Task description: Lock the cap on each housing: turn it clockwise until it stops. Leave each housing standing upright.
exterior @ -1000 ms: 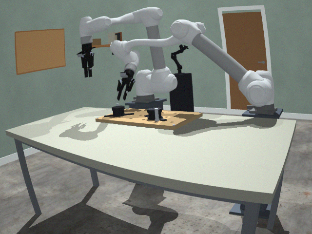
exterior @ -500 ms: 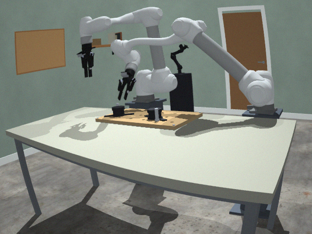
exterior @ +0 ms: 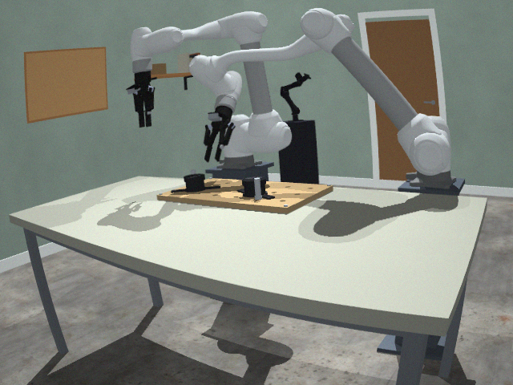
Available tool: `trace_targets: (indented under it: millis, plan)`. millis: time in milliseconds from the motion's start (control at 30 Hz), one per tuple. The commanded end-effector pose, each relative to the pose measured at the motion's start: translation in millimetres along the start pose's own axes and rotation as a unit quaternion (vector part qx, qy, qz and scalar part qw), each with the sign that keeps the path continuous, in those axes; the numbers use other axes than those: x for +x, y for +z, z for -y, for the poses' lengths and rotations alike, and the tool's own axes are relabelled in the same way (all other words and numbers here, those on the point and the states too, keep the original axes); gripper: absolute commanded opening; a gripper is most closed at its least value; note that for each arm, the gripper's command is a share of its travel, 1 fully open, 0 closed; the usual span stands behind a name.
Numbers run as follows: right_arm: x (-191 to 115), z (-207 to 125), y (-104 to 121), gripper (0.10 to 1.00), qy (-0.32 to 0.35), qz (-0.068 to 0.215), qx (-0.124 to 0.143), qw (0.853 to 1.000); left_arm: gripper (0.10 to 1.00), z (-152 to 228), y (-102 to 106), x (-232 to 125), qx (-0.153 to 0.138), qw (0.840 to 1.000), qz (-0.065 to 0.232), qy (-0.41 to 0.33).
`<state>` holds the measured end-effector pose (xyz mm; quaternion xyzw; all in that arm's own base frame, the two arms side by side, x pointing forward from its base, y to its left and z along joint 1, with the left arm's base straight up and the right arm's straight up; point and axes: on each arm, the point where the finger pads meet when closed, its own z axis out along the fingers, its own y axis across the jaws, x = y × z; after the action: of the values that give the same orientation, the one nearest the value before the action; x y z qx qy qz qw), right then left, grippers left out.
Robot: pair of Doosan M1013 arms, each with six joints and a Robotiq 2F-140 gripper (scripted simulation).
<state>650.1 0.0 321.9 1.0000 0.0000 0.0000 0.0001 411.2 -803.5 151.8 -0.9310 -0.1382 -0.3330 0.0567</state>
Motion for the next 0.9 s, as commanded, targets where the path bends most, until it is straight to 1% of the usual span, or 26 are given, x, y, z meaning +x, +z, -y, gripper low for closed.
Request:
trace_targets:
  millis: [0, 400, 467, 867]
  plan:
    - [0, 0, -1, 0.328, 0.0, -0.001, 0.0, 1.0, 0.328, 17, 3, 12, -0.003, 1.0, 0.008, 0.004]
    - [0, 0, -1, 0.328, 0.0, -0.001, 0.0, 1.0, 0.328, 91, 21, 61, -0.01, 0.999, 0.044, 0.018]
    - [0, 0, -1, 0.328, 0.0, -0.001, 0.0, 1.0, 0.328, 91, 21, 61, -0.01, 0.999, 0.044, 0.018]
    - [0, 0, -1, 0.328, 0.0, -0.001, 0.0, 1.0, 0.328, 163, 39, 108, -0.015, 0.996, 0.079, 0.033]
